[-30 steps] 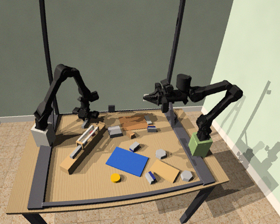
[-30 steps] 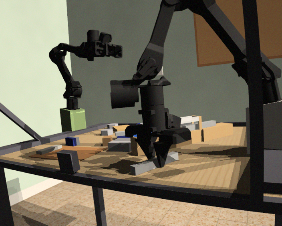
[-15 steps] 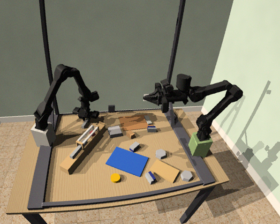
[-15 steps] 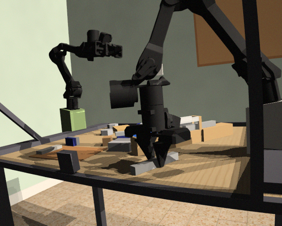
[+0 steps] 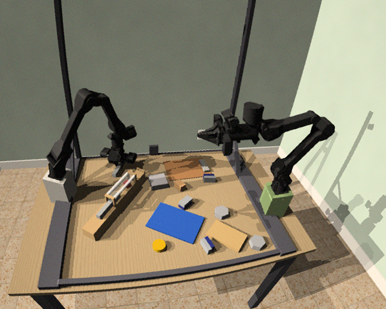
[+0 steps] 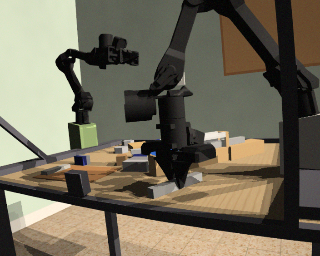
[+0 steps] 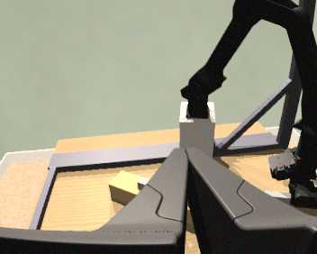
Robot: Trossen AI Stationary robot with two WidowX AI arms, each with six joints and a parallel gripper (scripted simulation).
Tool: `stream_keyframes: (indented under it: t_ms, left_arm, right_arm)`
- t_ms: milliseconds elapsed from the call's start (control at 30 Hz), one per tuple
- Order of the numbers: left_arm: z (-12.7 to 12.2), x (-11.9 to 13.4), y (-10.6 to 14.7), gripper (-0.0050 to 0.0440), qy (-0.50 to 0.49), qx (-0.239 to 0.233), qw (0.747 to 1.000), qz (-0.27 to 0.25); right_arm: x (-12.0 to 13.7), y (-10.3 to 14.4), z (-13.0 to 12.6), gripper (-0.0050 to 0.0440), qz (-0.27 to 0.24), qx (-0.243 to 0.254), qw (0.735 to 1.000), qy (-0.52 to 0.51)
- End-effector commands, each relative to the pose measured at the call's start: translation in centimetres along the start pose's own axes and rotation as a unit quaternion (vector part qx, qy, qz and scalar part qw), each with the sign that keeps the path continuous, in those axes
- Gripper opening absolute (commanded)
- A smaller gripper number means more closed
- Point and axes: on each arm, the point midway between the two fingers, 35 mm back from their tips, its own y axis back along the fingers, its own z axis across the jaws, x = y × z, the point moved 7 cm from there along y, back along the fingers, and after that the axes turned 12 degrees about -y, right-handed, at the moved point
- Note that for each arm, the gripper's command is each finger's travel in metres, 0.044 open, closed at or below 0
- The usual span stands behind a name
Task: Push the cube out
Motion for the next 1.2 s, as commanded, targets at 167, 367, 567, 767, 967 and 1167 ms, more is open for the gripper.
stream_keyframes:
  t_ms: [167,367,567,767,967,1167]
  left_arm:
    - [0.1,-0.6,0.1,0.0000,-0.001,-0.001,1.000,-0.010]
    - [0.1,-0.6,0.1,0.0000,-0.001,-0.001,1.000,-0.010]
    - [0.1,-0.6,0.1,0.0000,-0.001,-0.001,1.000,-0.010]
    - [0.1,-0.6,0.1,0.0000,-0.001,-0.001,1.000,-0.010]
    - [0.1,-0.6,0.1,0.0000,-0.001,-0.001,1.000,-0.010]
    - [0.1,-0.6,0.1,0.0000,-0.001,-0.001,1.000,-0.010]
  right_arm:
    - [0.3,0.6,0.2,0.0000,0.011,-0.003,1.000,0.000]
    - [0.3,1.1,0.2,0.0000,0.011,-0.003,1.000,0.000]
    - [0.3,2.0,0.2,0.0000,0.012,-0.003,1.000,0.000]
    - [0.4,3.0,0.2,0.0000,0.014,-0.004,1.000,-0.001]
    - [0.4,3.7,0.2,0.0000,0.015,-0.004,1.000,-0.002]
    - [0.4,4.6,0.2,0.0000,0.017,-0.005,1.000,-0.002]
